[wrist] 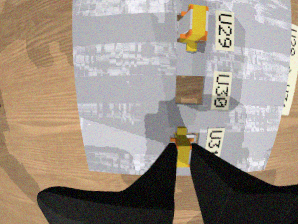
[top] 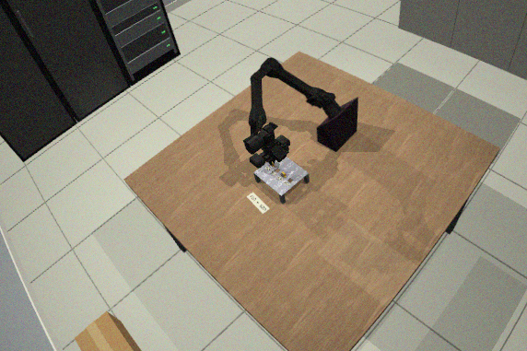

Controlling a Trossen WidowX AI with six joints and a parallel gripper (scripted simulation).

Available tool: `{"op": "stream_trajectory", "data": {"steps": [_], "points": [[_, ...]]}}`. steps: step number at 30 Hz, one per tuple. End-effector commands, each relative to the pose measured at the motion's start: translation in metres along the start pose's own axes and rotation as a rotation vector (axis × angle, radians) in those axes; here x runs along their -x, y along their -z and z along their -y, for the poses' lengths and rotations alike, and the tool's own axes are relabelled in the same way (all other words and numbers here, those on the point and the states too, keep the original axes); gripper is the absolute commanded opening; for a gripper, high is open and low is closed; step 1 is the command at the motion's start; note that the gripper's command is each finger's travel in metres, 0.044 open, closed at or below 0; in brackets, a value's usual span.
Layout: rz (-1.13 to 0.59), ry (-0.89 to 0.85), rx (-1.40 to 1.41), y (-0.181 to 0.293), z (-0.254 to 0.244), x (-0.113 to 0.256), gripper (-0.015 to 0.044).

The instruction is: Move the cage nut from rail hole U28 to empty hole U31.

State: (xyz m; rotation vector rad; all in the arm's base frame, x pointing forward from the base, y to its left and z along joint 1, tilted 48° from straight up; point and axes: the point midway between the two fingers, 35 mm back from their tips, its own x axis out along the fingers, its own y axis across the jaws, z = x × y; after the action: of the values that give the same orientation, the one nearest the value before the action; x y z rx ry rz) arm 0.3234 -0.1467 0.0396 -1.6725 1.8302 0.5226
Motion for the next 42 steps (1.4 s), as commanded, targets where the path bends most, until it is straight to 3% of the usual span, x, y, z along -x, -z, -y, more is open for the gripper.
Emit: {"op": "stream_trajectory", "data": {"steps": [1, 42], "points": [[-0.003, -0.005, -0.005, 0.0006, 0.0006, 0.0001, 0.0023], [-0.003, -0.03, -0.005, 0.0005, 0.0049, -0.0001, 0.0023]]}}
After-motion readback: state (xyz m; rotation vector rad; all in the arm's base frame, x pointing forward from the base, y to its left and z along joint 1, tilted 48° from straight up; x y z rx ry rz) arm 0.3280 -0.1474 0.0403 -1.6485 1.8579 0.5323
